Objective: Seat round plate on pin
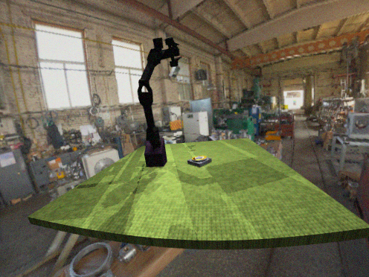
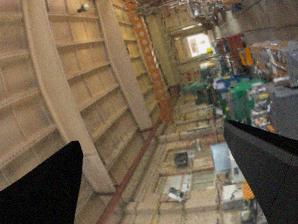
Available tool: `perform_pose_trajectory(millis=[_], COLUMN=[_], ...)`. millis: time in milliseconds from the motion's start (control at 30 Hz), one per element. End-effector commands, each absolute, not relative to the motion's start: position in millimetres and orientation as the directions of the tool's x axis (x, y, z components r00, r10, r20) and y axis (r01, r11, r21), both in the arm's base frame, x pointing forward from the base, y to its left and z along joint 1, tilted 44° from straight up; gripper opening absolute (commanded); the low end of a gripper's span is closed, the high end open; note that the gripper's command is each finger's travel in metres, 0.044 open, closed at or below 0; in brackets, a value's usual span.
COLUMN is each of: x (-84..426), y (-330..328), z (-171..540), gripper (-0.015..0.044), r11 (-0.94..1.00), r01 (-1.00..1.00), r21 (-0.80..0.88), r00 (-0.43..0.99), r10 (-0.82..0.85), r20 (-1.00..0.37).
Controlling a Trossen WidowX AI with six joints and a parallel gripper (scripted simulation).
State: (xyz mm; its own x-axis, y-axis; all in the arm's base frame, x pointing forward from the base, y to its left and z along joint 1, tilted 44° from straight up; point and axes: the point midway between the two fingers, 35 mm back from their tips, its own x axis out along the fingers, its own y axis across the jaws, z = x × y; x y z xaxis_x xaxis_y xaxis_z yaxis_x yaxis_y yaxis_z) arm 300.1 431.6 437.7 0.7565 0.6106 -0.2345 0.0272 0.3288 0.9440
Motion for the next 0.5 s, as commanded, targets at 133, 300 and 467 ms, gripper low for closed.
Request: perform_pose_trajectory(millis=[133,300,467], x=[354,383,415], y=[388,354,290], z=[383,344,277], gripper=[0.0269,0.0138,0.0006], r11=[0.531,0.654,0.823], r01=[0.086,0.140,0.231], r21=[0.843,0.744,0.519], r00=[0.819,0.834,0.810], r10=[0.445,0.328,0.133], r20=[-0.363,-0.445,-0.572])
